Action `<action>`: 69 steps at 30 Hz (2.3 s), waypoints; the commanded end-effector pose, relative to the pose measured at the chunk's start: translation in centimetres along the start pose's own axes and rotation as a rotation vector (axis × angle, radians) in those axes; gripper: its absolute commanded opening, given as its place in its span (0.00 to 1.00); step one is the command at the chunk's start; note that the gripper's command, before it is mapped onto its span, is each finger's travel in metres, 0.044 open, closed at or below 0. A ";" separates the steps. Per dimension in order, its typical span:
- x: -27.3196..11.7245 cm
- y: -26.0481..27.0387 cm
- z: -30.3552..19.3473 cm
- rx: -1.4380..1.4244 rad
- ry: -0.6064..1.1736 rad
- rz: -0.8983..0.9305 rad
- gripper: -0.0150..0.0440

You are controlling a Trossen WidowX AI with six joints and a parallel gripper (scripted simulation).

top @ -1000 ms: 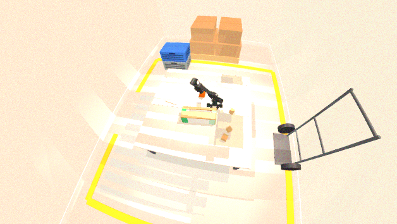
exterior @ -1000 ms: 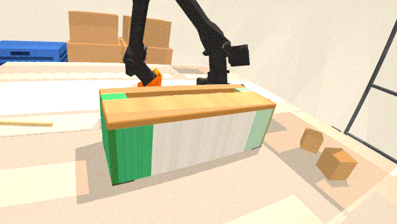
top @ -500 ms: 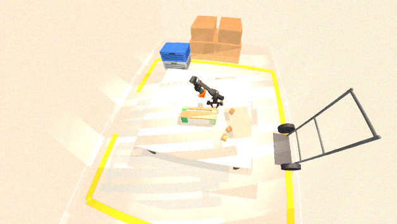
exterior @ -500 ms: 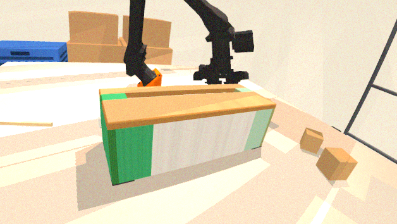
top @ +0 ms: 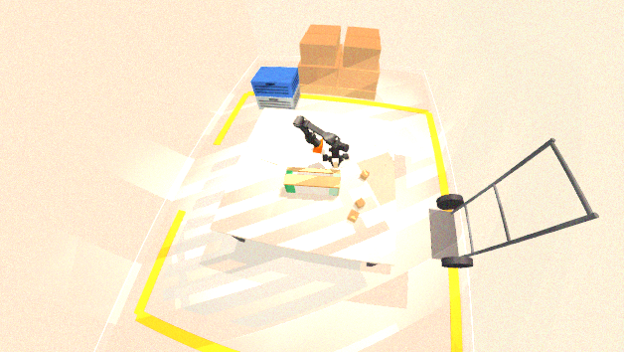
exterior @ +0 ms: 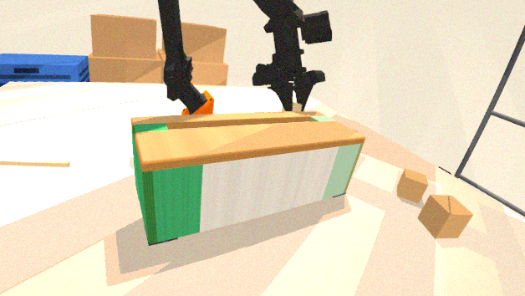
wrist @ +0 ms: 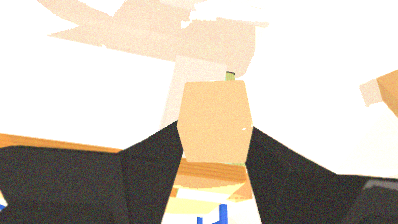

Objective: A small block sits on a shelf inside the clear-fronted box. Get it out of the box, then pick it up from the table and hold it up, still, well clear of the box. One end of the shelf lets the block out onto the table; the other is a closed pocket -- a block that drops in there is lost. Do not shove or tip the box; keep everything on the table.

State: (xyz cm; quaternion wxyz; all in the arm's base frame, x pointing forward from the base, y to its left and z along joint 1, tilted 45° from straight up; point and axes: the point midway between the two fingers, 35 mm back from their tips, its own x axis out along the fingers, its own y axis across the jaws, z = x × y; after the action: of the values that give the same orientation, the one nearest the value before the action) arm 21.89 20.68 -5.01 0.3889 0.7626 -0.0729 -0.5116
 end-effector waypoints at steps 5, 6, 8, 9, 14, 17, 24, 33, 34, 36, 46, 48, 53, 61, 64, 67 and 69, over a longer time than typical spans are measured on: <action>-3.0 1.4 -0.5 -0.112 0.019 -0.063 0.25; -3.4 1.6 -0.5 -0.128 0.022 -0.070 0.25; -4.2 2.0 -0.6 -0.160 0.031 -0.083 0.25; -4.6 2.2 -0.7 -0.177 0.036 -0.090 0.25; -6.3 3.2 -0.8 -0.258 0.062 -0.118 0.25; -6.5 3.3 -0.8 -0.269 0.065 -0.121 0.25; -6.5 3.3 -0.8 -0.269 0.065 -0.121 0.25; -6.5 3.3 -0.8 -0.269 0.065 -0.121 0.25; -6.5 3.3 -0.8 -0.269 0.065 -0.121 0.25; -6.5 3.3 -0.8 -0.269 0.065 -0.121 0.25; -6.5 3.3 -0.8 -0.269 0.065 -0.121 0.25; -6.5 3.3 -0.8 -0.269 0.065 -0.121 0.25; -6.5 3.3 -0.8 -0.269 0.065 -0.121 0.25; -6.5 3.3 -0.8 -0.269 0.065 -0.121 0.25; -6.5 3.3 -0.8 -0.269 0.065 -0.121 0.25; -6.5 3.3 -0.8 -0.269 0.065 -0.121 0.25; -6.5 3.3 -0.8 -0.269 0.065 -0.121 0.25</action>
State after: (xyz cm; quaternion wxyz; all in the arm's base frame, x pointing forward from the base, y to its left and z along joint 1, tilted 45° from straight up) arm 20.51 22.14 2.05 0.4572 0.7242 0.0534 -0.5135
